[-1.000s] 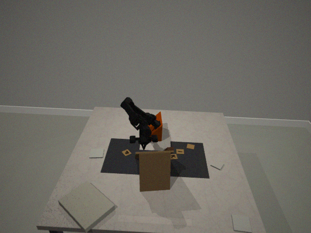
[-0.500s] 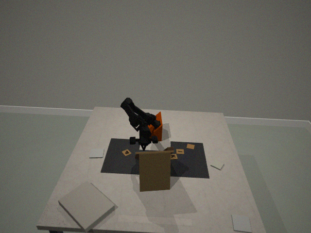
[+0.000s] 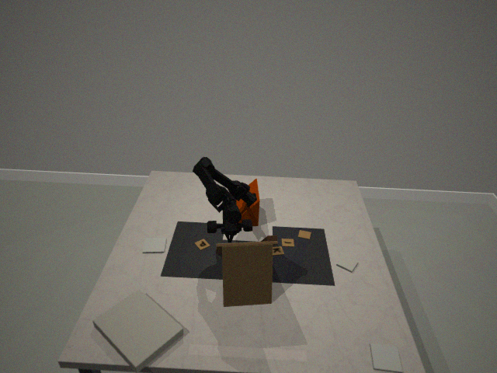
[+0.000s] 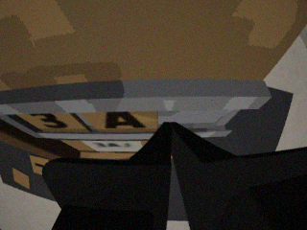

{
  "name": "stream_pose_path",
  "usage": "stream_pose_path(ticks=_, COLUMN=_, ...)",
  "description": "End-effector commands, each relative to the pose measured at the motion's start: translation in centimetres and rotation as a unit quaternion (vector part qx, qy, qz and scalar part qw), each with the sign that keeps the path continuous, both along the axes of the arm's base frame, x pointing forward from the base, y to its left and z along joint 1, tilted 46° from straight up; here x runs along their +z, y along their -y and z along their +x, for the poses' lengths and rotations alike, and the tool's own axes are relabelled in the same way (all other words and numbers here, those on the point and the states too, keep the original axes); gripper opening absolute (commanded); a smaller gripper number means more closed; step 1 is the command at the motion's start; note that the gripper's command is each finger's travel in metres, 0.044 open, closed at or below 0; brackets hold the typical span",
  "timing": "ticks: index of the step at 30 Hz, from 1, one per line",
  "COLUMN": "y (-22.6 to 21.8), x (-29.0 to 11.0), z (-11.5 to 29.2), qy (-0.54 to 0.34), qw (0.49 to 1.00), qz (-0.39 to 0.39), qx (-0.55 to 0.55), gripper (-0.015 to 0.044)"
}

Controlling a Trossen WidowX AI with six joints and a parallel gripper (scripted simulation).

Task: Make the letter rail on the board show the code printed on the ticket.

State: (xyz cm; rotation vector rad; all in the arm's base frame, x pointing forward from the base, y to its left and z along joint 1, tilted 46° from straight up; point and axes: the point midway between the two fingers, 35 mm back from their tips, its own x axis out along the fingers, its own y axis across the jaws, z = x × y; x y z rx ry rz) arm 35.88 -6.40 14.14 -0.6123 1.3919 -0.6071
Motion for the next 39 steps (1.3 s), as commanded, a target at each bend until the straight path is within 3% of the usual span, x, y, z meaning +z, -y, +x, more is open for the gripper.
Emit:
stream_pose_path(ticks=1, y=0.13, x=-0.23, z=0.20, qy=-0.003, qw=1.000, qz=-0.002, qx=0.002, gripper=0.0000)
stream_pose_path(ticks=39, y=-0.17, x=-0.94, z=0.48, qy=-0.003, qw=1.000, qz=-0.002, qx=0.002, gripper=0.0000)
